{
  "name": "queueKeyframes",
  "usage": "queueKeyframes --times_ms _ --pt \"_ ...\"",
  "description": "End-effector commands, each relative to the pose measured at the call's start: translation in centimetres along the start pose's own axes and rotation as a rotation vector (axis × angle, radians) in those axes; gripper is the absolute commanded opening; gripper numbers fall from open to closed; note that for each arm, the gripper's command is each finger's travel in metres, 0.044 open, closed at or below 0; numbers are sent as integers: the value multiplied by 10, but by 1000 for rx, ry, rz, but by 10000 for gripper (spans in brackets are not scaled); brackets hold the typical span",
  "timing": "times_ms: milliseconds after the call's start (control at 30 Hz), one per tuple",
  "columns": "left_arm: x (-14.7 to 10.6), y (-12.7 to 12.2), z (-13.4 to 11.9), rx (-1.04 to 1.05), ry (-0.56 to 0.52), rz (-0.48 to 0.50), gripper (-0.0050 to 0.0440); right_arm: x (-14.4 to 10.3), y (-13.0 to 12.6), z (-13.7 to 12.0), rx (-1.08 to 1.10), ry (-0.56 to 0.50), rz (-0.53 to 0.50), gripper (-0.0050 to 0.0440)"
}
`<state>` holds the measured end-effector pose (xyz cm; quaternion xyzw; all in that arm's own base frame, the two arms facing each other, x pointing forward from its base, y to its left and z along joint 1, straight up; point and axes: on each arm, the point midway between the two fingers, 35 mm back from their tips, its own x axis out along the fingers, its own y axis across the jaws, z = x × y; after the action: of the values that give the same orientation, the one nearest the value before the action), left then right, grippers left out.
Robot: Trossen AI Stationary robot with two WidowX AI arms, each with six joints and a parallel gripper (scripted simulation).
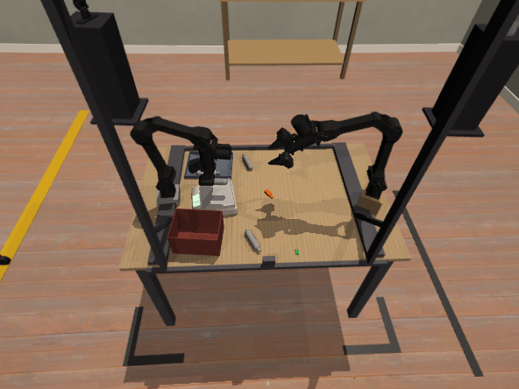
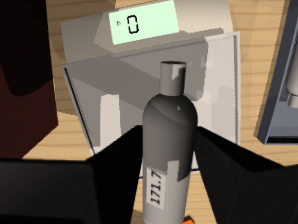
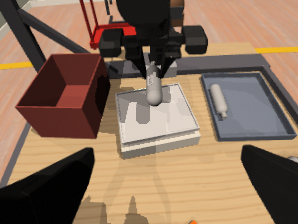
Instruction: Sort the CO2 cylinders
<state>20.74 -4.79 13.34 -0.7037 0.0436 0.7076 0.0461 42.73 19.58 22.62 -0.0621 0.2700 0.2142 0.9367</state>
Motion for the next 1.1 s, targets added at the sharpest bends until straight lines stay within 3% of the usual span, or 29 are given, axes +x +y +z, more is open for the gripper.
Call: queueKeyframes --times_ms 0,133,267,367,433,633,833,933,1067 --pt "-30 1 -4 4 30 5 -4 -7 -1 11 1 -30 -2 440" --pt "-31 1 -4 3 30 5 -20 -7 -1 11 1 -30 -2 440" --pt "-32 1 -4 3 30 5 -50 -20 -13 12 18 -64 -29 440" --pt "-32 1 -4 3 30 6 -50 -42 -32 16 38 -127 -72 440" --pt "-32 1 -4 3 30 6 -50 -42 -32 16 38 -127 -72 440" --pt "-32 1 -4 3 32 6 -50 -111 -81 15 88 -320 -208 440" --pt "-29 0 -2 1 21 5 -50 -173 -113 1 113 -497 -345 440" --pt "-29 0 -2 1 21 5 -50 -195 -121 -7 117 -560 -396 440" --pt "-29 0 -2 1 21 5 -50 -203 -124 -10 117 -586 -418 440"
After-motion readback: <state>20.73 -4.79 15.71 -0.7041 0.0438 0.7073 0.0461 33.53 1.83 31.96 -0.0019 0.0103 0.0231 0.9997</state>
